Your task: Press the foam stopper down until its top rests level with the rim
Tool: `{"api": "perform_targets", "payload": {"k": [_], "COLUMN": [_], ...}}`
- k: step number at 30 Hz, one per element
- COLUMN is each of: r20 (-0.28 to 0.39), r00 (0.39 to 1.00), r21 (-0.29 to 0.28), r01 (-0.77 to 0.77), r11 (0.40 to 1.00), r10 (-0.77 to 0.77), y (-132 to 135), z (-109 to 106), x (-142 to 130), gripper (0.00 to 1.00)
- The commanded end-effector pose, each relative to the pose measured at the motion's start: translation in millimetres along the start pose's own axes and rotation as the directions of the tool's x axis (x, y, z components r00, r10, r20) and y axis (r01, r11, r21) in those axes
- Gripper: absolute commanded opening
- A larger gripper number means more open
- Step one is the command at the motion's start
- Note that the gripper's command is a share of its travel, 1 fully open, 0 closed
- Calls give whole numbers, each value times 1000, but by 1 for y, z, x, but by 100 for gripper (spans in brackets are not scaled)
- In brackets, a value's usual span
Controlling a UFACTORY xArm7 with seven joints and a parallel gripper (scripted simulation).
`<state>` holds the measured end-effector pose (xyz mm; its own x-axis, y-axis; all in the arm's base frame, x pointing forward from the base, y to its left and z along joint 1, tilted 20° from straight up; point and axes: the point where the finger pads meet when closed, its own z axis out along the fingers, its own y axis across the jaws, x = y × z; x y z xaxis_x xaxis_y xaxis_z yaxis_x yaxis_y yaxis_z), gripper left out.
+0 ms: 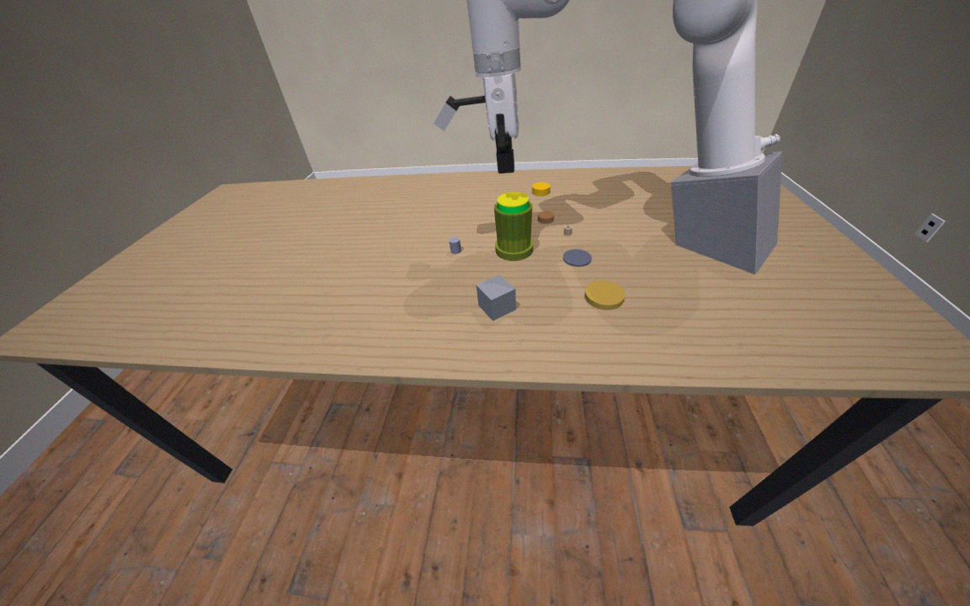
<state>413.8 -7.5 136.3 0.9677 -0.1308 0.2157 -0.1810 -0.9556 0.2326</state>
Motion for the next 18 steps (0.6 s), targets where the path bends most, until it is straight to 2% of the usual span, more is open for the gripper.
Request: {"api": "perform_targets", "payload": {"k": [1,18], "r20": [-34,-47], "r00": [999,999], "r21": [4,10], "r01": [-4,-5], "r11": [1000,1000], "r10": [4,5], "y": [-13,-19], "z": [13,18], "x": [-8,-12], "gripper": [0,0]}}
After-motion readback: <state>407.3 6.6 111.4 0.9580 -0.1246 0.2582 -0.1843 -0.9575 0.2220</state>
